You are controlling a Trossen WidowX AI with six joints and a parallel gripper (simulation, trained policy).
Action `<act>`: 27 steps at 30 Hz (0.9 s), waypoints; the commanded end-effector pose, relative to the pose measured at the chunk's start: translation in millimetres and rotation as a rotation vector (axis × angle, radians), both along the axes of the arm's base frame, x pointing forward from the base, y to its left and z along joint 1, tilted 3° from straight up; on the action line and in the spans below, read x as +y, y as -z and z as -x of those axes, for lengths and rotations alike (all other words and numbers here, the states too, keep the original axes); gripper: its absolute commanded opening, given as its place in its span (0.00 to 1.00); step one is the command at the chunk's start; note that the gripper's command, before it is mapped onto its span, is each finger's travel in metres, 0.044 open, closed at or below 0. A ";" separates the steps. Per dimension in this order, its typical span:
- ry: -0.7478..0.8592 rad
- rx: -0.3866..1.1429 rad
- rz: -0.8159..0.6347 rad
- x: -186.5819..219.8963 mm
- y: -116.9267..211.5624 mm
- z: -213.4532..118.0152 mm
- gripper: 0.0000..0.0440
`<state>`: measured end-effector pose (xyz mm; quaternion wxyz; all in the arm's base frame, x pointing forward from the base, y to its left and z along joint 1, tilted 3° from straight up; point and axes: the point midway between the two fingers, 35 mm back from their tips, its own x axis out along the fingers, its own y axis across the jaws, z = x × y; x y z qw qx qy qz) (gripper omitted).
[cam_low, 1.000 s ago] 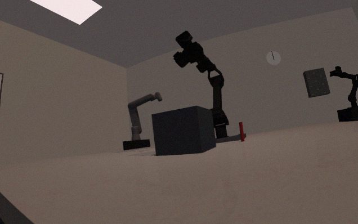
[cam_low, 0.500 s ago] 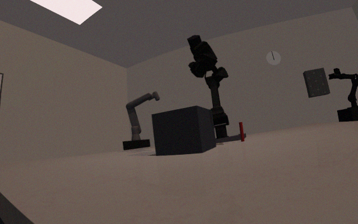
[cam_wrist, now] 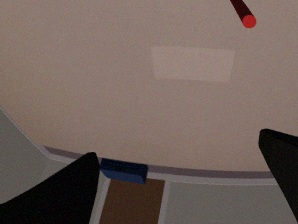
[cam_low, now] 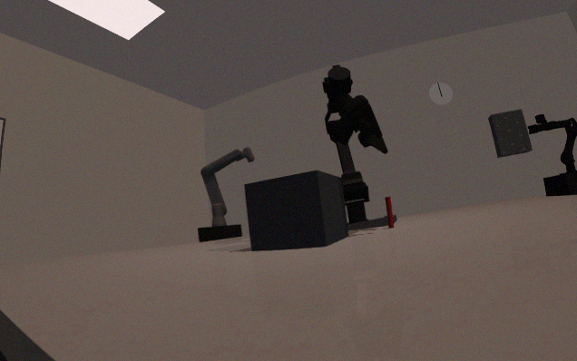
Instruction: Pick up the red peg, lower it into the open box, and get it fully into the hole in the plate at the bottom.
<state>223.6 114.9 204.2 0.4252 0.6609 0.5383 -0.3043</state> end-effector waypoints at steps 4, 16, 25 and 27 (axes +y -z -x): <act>-0.059 0.143 0.094 5.8 30.6 25.8 1.00; -0.169 0.265 0.237 5.2 68.0 52.6 1.00; -0.211 0.316 0.293 -0.6 101.0 62.1 1.00; -0.214 0.324 0.300 -2.2 108.5 63.6 1.00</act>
